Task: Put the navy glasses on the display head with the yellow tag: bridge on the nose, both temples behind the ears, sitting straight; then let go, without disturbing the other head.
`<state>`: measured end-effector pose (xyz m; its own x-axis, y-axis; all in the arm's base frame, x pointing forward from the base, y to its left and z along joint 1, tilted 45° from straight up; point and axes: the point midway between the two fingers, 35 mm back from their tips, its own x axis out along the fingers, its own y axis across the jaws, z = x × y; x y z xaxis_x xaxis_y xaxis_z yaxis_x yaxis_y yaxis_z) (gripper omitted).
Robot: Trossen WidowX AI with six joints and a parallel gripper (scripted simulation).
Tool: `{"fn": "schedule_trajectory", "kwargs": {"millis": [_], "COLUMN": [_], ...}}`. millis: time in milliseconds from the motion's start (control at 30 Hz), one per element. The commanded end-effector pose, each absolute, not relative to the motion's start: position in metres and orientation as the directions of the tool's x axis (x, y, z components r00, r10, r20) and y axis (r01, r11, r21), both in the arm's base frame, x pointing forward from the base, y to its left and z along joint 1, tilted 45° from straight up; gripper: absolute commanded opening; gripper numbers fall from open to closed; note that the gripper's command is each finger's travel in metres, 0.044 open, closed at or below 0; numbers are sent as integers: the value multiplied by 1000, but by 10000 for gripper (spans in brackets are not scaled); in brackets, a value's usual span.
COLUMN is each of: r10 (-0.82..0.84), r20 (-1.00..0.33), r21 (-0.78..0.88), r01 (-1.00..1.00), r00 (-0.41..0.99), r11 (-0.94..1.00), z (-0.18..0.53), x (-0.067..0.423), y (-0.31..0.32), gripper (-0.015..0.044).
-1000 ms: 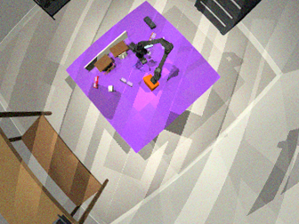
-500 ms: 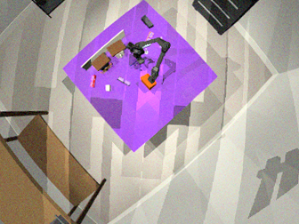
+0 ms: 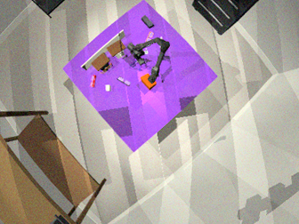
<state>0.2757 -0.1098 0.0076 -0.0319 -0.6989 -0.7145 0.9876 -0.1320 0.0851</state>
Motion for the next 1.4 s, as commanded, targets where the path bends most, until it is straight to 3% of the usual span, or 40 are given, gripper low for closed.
{"fn": "schedule_trajectory", "kwargs": {"millis": [0,400,1000,1367], "r10": [-703,-703,-700,-697], "r20": [-710,-710,-714,-716], "r21": [81,81,82,82], "r01": [988,988,988,988], "r00": [-35,-35,-35,-34], "r11": [-131,-131,-134,-133], "z": [3,3,3,12], "x": [275,271,273,276], "y": [-115,-115,-114,-104], "gripper": [120,120,0,0]}}
